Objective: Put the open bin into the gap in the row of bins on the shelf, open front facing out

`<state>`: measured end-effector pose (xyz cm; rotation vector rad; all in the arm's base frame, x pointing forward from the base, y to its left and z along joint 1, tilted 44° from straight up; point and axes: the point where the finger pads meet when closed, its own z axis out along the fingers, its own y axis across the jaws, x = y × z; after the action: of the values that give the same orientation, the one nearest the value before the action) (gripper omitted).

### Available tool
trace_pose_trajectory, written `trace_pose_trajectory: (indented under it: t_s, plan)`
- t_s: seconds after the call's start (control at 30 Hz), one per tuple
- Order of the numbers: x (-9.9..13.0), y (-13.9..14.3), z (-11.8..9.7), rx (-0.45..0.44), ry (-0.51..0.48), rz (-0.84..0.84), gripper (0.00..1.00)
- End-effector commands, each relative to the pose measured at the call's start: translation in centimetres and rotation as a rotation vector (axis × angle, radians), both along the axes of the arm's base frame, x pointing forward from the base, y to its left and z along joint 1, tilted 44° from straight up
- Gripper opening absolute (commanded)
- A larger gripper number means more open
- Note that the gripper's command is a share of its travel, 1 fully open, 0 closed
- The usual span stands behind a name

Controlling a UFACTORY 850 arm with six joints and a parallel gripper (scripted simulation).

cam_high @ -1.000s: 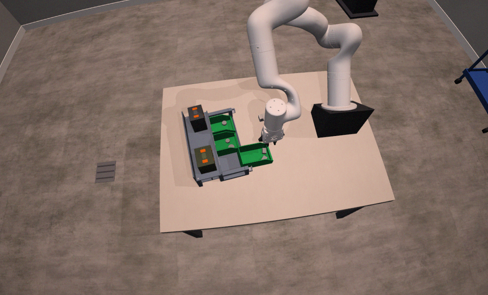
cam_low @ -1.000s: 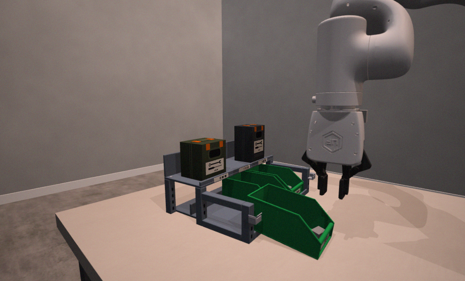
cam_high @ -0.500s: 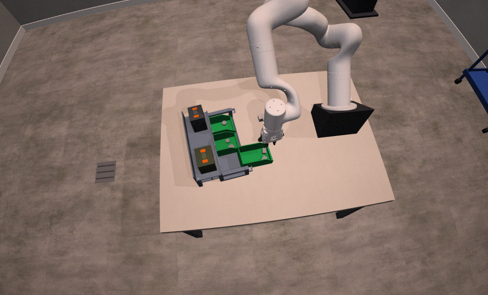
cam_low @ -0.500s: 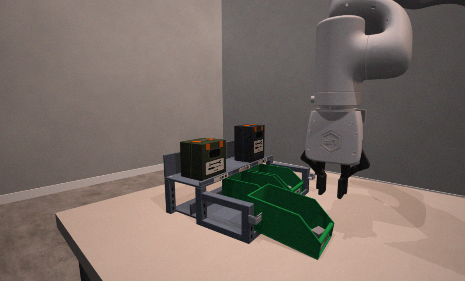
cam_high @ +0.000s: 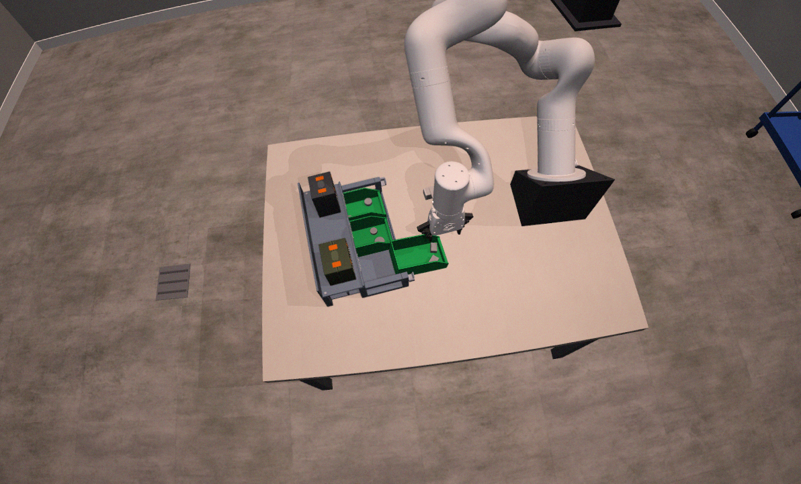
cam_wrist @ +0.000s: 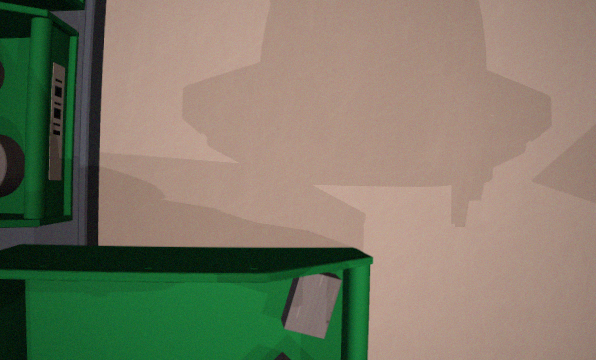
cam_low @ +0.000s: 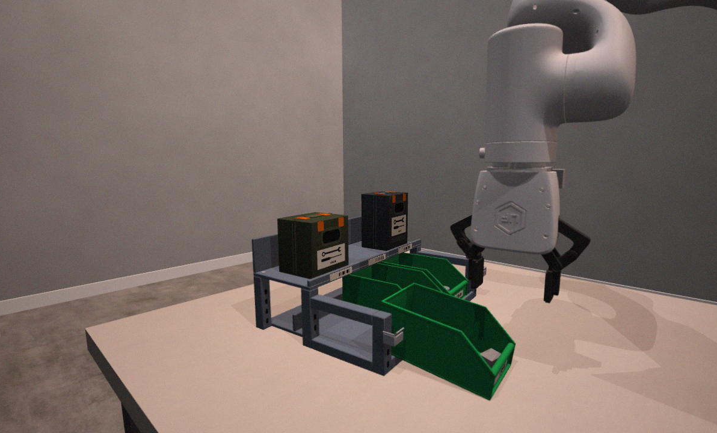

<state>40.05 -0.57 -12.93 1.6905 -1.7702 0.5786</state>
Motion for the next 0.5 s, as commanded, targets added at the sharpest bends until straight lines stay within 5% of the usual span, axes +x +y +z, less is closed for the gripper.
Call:
trace_pose_trajectory:
  t_s: [0.0,0.07,0.23,0.47]
  plan:
    - [0.1,0.1,0.0,0.001,-0.001,0.001,1.0]
    - [0.1,0.1,0.0,0.001,-0.001,0.001,1.0]
    - [-0.8,-3.7,-3.9,0.001,-0.09,0.086,1.0]
    - [-0.8,-3.7,-3.9,0.001,-0.09,0.086,1.0]
